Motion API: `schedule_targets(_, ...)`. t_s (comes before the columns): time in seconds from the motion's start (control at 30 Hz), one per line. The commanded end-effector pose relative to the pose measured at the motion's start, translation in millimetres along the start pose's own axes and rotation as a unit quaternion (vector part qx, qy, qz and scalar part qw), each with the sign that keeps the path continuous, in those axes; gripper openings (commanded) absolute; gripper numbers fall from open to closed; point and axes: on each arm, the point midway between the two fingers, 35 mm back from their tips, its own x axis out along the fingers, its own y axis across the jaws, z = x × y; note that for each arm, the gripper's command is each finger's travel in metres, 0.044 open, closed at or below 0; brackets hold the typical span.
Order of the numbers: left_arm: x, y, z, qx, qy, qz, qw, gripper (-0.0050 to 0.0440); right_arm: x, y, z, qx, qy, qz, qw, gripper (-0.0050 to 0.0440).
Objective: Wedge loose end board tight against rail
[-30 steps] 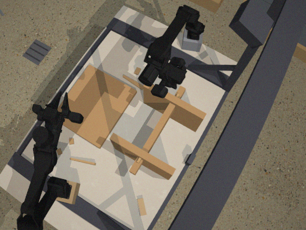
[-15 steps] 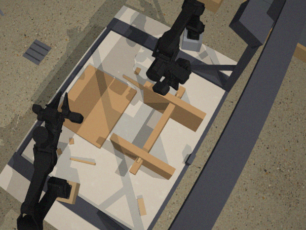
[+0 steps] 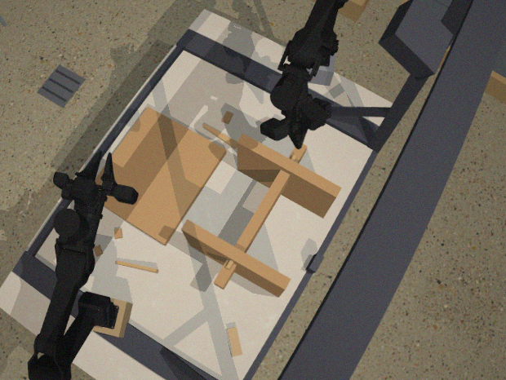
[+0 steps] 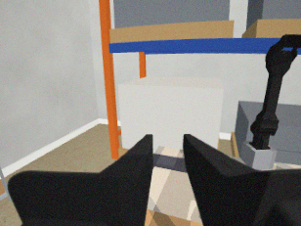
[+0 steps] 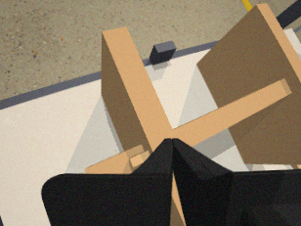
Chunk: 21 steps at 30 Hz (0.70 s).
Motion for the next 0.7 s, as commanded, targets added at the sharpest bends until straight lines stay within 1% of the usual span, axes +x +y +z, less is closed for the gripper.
schedule_targets(0.0, -0.2, -0.1, 12.4, -0.002, -0.013, 0.001, 1.000, 0.0096, -20.7, 1.8, 16.4, 0.024, -0.034, -0.076, 0.996, -0.0050)
schedule_targets(0.3, -0.1, -0.2, 12.3, -0.003, -0.013, 0.001, 1.000, 0.0096, -44.1, 11.0, 33.5, 0.096, -0.111, -0.172, 0.974, -0.0050)
schedule_targets(0.4, -0.4, -0.2, 10.0, -0.002, -0.011, 0.001, 1.000, 0.0096, -45.0, 7.7, 35.9, 0.094, -0.112, -0.173, 0.974, -0.0050)
schedule_targets(0.47, -0.3, 0.0, 12.6, -0.002, -0.013, 0.001, 1.000, 0.0096, -48.8, 12.5, 36.3, 0.107, -0.126, -0.184, 0.969, -0.0050)
schedule_targets(0.5, -0.2, 0.0, 12.4, -0.003, -0.013, 0.002, 1.000, 0.0096, -48.5, 17.5, 35.4, 0.120, -0.137, -0.190, 0.965, -0.0050)
schedule_targets(0.67, -0.1, -0.2, 12.1, -0.004, -0.012, 0.001, 1.000, 0.0096, -66.7, 24.8, 43.3, 0.166, -0.203, -0.231, 0.937, -0.0050)
